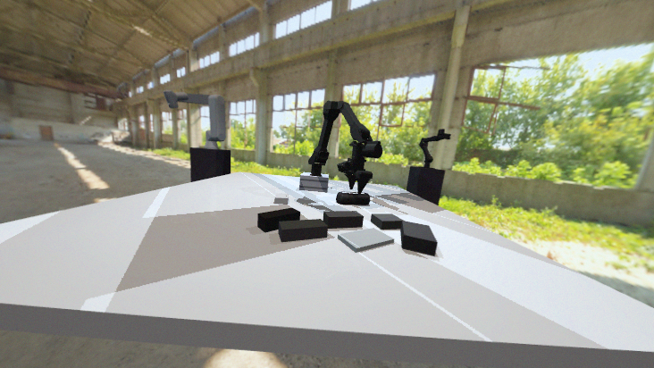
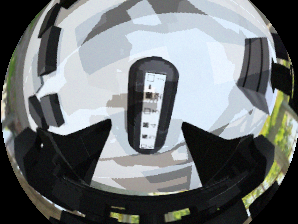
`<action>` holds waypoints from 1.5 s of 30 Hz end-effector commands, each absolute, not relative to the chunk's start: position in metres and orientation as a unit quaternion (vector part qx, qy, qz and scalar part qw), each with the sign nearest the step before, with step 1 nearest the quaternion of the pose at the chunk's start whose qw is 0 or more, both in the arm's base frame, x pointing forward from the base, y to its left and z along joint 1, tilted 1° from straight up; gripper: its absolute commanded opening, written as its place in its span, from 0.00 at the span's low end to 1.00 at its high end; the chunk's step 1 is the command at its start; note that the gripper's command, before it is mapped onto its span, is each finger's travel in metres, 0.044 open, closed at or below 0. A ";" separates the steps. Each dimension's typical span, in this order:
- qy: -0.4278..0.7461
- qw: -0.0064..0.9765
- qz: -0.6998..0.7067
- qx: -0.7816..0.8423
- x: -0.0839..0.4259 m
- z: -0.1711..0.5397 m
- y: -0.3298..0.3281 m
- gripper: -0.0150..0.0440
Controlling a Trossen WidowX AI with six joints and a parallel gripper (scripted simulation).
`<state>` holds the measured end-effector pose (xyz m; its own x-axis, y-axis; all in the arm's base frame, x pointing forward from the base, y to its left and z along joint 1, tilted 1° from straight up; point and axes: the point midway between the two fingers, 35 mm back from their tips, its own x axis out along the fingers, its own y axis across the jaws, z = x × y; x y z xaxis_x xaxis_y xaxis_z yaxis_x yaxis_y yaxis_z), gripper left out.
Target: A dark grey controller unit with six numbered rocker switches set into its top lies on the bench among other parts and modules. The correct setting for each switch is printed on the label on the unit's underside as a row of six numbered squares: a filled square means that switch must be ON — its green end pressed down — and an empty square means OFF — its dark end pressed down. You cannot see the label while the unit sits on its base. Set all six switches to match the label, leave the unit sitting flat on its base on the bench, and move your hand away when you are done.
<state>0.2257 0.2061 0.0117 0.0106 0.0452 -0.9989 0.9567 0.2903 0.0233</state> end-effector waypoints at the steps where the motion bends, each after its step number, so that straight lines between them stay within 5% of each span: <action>1: 0.575 0.563 -0.406 0.433 0.224 0.012 0.204 1.00; 4: 0.575 0.563 -0.406 0.433 0.224 0.012 0.204 1.00; 21: 0.711 0.671 -0.149 0.147 0.231 0.017 0.206 0.25; 45: 0.680 0.563 0.346 -0.318 0.241 0.025 0.208 0.25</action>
<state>0.2344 0.2029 0.0199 -0.1201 -0.0382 -0.9920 -0.4294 0.9030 0.0172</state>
